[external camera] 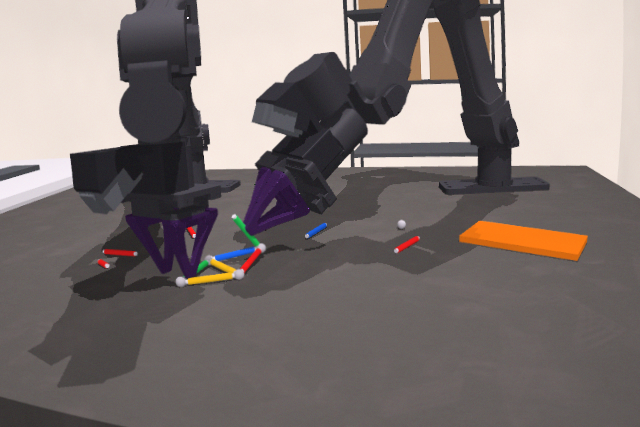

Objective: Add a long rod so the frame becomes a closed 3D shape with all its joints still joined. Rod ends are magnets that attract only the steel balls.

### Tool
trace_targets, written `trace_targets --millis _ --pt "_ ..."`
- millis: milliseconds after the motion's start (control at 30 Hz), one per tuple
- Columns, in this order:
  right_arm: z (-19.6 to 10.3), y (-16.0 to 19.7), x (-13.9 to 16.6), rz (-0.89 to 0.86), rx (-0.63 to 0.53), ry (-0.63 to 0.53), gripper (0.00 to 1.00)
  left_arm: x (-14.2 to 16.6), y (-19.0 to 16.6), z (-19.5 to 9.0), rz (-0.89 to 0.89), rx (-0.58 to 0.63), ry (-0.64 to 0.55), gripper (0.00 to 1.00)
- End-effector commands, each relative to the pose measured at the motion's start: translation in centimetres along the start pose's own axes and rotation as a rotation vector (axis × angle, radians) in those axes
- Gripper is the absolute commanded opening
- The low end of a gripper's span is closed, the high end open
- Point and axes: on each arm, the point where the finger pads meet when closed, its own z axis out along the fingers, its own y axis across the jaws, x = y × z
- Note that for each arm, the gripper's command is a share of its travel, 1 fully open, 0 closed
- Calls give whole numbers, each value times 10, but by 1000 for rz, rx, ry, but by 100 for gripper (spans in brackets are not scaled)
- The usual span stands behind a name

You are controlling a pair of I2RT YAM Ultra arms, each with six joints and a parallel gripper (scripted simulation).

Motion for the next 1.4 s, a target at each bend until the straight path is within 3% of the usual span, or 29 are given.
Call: trace_targets --millis 0,300,667,1167,1367 --pt "-2 -7 11 105 92 75 39 -6 0 -1 0 1 -16 0" --pt "-1 -3 4 189 100 73 39 -6 0 -1 0 1 -16 0" --pt "-17 10 -13 295 30 29 42 -6 0 -1 0 1 -16 0" --pt "-29 14 -21 305 -6 -1 41 -6 0 -1 0 1 -16 0" --pt "-18 12 -20 301 10 11 41 -6 0 -1 0 1 -16 0"
